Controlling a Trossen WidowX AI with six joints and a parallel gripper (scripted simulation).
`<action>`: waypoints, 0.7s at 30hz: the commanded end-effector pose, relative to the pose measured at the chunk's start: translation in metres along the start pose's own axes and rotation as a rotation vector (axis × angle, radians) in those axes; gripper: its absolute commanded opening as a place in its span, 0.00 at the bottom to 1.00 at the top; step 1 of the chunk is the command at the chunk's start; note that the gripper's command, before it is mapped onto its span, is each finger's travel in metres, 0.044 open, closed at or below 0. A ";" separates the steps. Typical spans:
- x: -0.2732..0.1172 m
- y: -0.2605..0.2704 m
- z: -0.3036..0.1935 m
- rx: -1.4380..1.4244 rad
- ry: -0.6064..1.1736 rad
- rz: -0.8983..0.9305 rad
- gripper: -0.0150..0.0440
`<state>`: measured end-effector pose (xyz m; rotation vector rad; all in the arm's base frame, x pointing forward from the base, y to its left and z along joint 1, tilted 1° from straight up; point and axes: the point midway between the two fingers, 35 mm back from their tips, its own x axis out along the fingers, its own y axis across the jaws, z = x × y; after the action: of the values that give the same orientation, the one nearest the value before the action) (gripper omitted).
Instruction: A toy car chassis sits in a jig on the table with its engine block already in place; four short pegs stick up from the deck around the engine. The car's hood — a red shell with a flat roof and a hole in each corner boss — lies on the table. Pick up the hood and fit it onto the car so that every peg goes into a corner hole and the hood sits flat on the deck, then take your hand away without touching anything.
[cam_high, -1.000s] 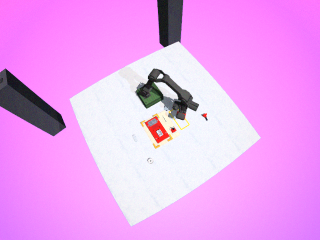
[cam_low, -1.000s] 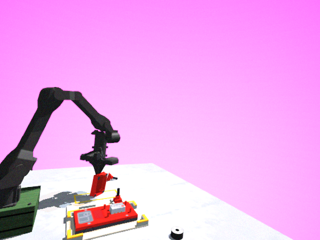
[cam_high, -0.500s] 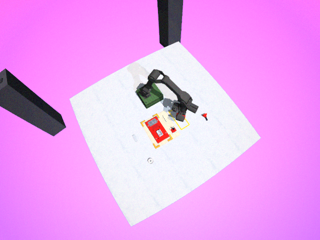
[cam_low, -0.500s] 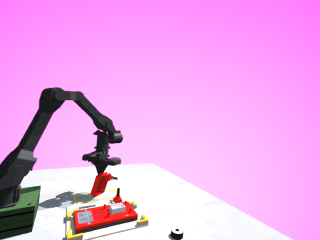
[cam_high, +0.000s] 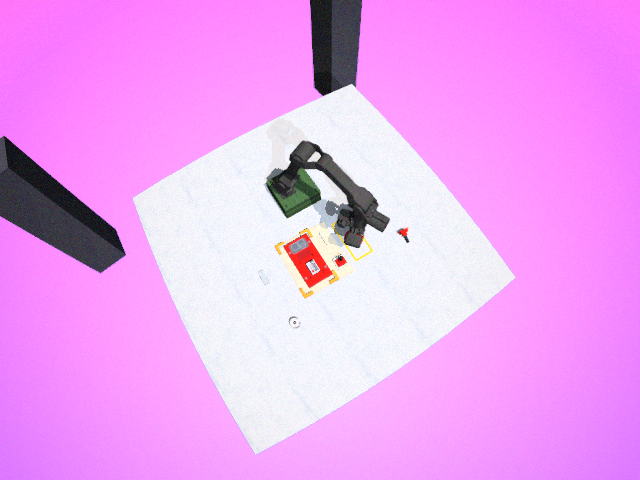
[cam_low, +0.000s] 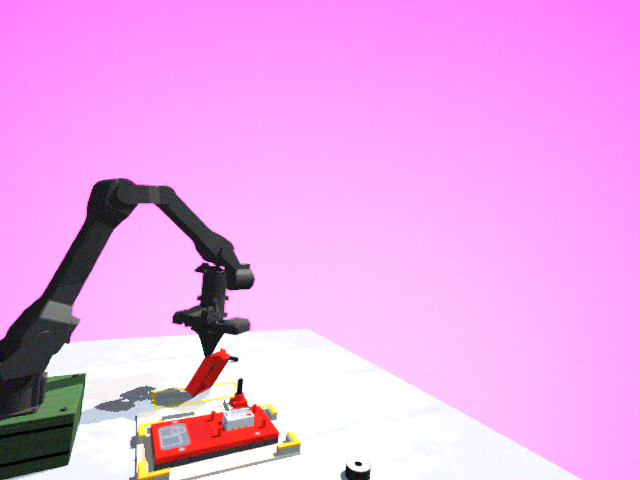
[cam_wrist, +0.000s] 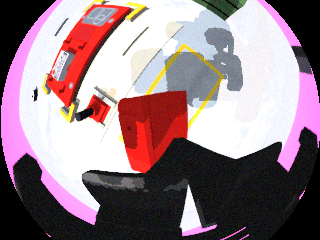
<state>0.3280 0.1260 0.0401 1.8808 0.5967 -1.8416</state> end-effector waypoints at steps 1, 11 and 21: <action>-0.003 0.003 0.000 -0.006 -0.001 -0.001 0.25; -0.080 0.000 0.000 -0.006 -0.001 -0.001 0.25; -0.077 0.001 -0.003 -0.004 0.012 0.003 0.25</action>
<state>0.3288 0.1265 0.1169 1.8871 0.6014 -1.8301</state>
